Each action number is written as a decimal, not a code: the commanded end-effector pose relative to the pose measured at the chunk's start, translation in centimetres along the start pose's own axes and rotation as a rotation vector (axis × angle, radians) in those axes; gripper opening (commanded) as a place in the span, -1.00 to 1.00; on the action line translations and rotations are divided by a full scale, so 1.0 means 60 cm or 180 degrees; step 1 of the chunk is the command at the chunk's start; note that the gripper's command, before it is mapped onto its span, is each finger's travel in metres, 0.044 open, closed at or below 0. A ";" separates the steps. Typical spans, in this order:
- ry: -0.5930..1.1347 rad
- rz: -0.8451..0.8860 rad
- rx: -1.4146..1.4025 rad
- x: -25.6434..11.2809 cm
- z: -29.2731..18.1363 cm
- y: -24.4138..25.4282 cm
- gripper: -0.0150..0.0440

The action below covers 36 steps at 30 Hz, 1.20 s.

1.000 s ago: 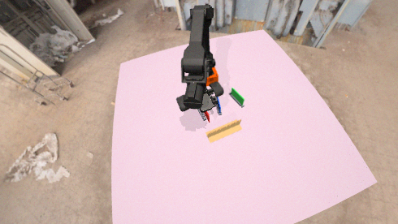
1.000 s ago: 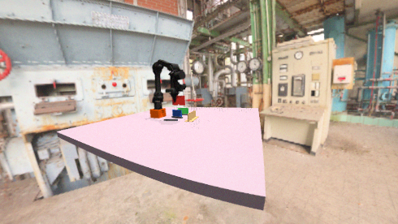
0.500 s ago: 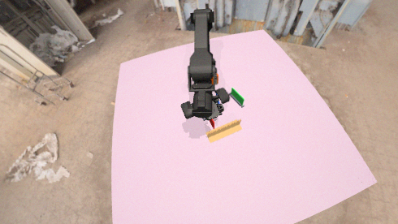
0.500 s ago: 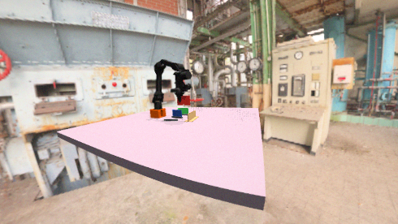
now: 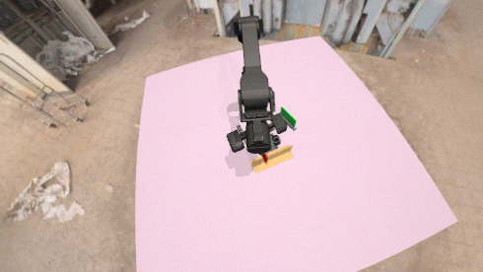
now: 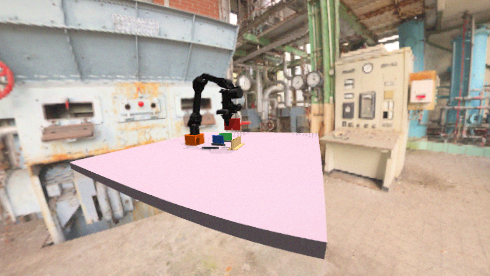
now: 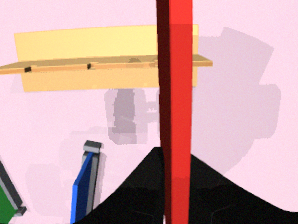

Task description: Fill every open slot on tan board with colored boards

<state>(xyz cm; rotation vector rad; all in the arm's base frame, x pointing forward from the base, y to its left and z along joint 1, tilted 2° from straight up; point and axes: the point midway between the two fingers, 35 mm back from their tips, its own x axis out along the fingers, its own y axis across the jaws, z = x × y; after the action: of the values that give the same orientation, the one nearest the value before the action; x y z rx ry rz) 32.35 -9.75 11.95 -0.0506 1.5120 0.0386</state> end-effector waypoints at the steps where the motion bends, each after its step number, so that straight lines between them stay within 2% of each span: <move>1: -0.0013 -0.0014 0.0029 -0.002 0.007 0.000 -0.49; 18: -0.0013 -0.0014 0.0029 0.063 0.007 0.000 -0.49; 36: -0.0013 -0.0014 0.0029 0.078 0.007 0.000 -0.49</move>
<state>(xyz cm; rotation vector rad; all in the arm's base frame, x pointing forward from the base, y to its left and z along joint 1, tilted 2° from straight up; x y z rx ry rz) 33.12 -9.73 7.56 -0.0504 1.5052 0.0349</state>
